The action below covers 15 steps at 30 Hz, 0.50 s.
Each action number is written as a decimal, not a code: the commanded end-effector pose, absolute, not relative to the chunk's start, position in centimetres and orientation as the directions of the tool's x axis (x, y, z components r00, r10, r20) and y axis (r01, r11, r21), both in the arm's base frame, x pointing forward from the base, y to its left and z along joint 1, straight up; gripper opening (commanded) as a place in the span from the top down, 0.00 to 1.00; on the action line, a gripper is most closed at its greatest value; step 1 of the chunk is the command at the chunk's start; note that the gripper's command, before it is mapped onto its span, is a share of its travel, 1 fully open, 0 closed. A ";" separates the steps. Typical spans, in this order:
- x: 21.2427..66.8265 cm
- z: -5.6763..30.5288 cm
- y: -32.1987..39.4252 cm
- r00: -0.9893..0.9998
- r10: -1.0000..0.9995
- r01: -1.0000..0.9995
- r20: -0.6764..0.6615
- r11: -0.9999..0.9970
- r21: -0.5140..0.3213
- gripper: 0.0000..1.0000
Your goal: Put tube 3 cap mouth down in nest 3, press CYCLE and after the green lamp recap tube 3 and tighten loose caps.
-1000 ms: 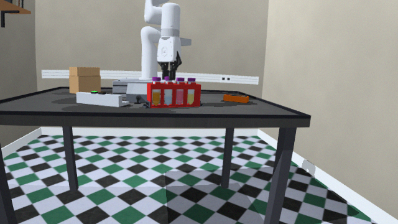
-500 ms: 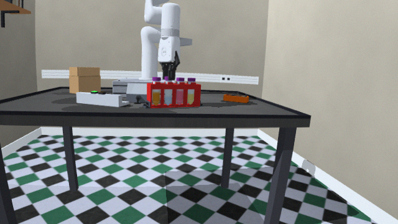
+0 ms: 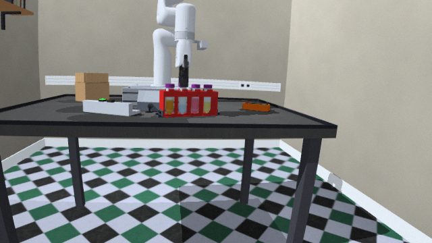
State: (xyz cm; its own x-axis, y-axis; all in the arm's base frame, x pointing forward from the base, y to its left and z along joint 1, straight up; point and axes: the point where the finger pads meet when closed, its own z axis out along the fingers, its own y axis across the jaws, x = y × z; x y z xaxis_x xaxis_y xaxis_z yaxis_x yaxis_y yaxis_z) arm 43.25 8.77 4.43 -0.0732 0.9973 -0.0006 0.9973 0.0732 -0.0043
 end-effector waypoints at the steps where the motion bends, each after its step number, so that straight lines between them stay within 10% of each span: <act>1: 43.4 4.5 8.8 0.035 0.999 0.999 -0.007 -0.035 0.002 1.00; 8: 43.4 4.5 8.8 0.120 0.993 0.993 -0.006 -0.120 0.003 1.00; 9: 43.4 4.5 8.8 0.120 0.993 0.993 -0.006 -0.120 0.003 0.54; 15: 43.4 4.5 8.8 0.120 0.993 0.993 -0.006 -0.120 0.003 0.54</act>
State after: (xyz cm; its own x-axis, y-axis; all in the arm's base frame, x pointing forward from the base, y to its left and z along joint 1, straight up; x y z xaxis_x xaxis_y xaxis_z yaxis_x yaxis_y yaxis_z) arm 43.18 8.75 4.20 0.1194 0.9928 -0.0020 0.9928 -0.1194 -0.0059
